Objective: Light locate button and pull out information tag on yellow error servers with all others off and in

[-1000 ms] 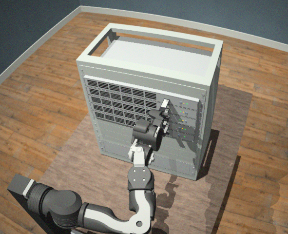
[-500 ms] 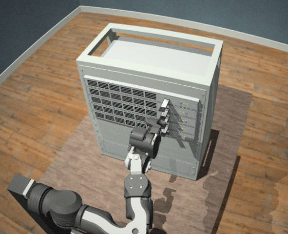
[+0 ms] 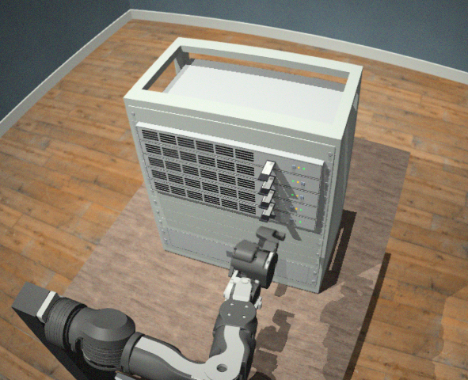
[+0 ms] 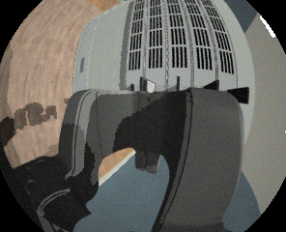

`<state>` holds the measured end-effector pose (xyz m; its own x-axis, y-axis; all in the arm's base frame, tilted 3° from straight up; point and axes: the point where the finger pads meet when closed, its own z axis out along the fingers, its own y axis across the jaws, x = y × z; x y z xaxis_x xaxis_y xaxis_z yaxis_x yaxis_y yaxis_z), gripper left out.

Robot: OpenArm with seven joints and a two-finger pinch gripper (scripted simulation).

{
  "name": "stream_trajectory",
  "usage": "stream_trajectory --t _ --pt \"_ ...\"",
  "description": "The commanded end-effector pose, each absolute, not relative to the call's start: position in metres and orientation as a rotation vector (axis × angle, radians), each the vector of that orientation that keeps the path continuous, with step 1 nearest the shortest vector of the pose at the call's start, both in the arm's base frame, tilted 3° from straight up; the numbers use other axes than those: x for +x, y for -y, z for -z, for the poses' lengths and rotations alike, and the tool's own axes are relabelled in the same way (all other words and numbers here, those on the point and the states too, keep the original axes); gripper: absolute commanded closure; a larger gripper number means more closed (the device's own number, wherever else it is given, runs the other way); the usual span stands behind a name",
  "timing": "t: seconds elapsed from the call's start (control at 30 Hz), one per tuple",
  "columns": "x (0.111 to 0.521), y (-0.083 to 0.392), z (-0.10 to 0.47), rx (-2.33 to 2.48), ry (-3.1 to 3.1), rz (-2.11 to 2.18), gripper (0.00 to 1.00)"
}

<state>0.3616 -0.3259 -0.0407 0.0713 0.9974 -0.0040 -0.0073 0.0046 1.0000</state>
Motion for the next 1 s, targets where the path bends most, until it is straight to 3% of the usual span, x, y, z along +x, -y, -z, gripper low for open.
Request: stream_trajectory --t 0.0,0.67,0.97 --pt "0.362 0.325 0.041 1.185 -1.132 -1.200 1.00" --pt "0.370 0.337 0.075 1.194 -1.140 -1.194 1.00" --pt "0.415 0.340 0.073 1.195 -1.141 -1.194 1.00"
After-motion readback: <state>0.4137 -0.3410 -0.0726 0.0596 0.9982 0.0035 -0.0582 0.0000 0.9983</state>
